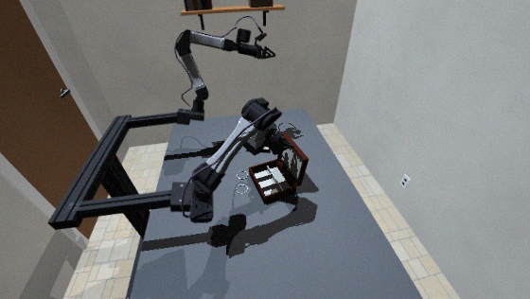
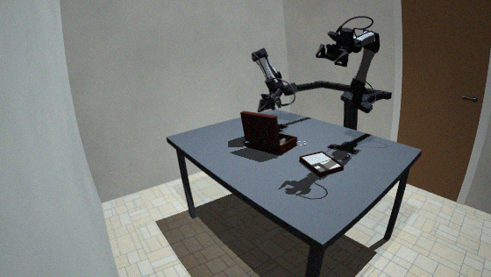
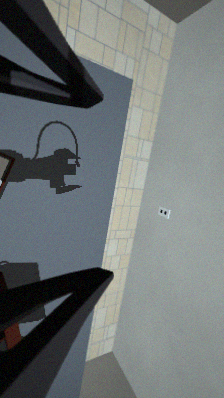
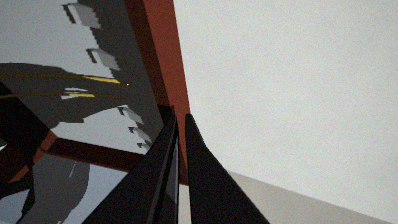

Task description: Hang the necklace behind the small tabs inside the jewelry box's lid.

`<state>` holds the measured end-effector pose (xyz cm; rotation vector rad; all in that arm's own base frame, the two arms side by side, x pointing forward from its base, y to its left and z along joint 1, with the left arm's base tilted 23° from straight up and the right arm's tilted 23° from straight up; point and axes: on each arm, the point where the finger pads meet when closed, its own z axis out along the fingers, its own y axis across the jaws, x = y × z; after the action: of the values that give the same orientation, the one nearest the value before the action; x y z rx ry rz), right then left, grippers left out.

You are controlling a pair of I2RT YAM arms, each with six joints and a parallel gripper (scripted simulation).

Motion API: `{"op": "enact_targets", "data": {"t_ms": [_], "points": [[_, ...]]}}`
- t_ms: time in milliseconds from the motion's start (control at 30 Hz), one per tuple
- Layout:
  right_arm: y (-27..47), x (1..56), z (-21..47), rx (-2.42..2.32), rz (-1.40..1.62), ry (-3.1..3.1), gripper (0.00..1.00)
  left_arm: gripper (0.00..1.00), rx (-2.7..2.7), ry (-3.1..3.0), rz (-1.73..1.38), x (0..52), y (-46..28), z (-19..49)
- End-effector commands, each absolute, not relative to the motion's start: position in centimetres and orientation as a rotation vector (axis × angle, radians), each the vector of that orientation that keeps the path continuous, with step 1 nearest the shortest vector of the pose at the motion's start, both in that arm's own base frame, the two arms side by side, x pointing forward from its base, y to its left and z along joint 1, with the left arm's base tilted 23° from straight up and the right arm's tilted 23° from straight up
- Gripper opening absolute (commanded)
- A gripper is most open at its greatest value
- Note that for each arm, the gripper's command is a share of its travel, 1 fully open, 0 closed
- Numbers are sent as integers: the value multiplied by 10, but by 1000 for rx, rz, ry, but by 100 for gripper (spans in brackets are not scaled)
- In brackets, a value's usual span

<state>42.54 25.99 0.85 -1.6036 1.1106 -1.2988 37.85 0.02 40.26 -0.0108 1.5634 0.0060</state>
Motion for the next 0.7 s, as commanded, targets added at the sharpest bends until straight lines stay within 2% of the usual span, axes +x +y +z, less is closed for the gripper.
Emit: {"op": "enact_targets", "data": {"t_ms": [0,467,667], "points": [[257,430,8,-1601,-1315,1121,7,100,-11,1515,17,374,2,425],[252,422,-12,-1664,-1315,1124,7,100,-11,1515,17,374,2,425],[253,426,0,-1624,-1316,1124,7,100,-11,1515,17,374,2,425]]}}
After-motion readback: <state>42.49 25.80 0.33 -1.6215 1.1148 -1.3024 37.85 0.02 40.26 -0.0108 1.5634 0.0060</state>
